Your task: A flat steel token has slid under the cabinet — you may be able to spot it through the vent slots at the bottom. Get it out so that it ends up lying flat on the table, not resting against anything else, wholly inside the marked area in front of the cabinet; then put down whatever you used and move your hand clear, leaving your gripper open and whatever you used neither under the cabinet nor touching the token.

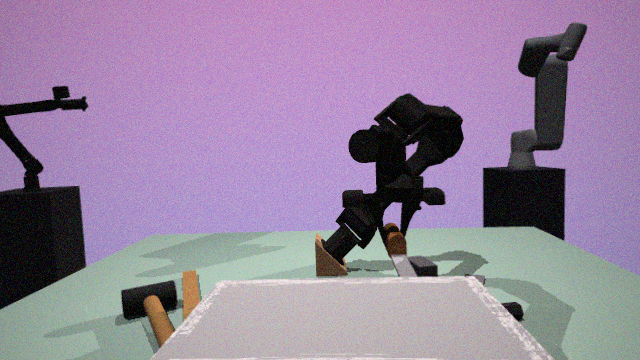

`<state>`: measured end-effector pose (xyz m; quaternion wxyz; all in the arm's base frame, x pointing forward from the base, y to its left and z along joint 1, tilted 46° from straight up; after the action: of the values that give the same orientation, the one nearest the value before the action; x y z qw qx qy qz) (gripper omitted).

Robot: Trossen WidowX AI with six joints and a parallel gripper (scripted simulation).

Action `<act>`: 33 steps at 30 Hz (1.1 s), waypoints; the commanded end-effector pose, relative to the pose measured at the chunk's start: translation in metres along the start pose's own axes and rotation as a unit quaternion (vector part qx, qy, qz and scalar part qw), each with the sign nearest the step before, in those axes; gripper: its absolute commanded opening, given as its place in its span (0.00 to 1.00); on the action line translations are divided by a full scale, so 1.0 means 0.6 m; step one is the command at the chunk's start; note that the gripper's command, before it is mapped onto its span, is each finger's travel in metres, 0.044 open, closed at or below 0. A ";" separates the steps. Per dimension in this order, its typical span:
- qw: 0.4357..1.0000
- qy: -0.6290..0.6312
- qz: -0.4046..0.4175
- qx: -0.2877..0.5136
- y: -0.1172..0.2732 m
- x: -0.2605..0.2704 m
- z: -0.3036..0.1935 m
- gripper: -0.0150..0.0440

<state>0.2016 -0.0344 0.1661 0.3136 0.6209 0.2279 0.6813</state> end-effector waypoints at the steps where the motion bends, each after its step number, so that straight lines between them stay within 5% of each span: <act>1: 1.000 0.002 0.002 -0.004 0.001 0.000 0.000 0.25; 33: 1.000 0.002 0.010 0.005 -0.009 -0.002 -0.010 0.25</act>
<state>0.1959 -0.0302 0.1599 0.3016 0.6265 0.2285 0.6814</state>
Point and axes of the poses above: the point midway between the two fingers, 35 mm back from their tips, its own y axis back along the fingers, its own x axis across the jaws, z = x × y, the point moved 1 cm from there along y, back along the fingers, and after that the axes turned 10 degrees about y, right-handed, at the moved point
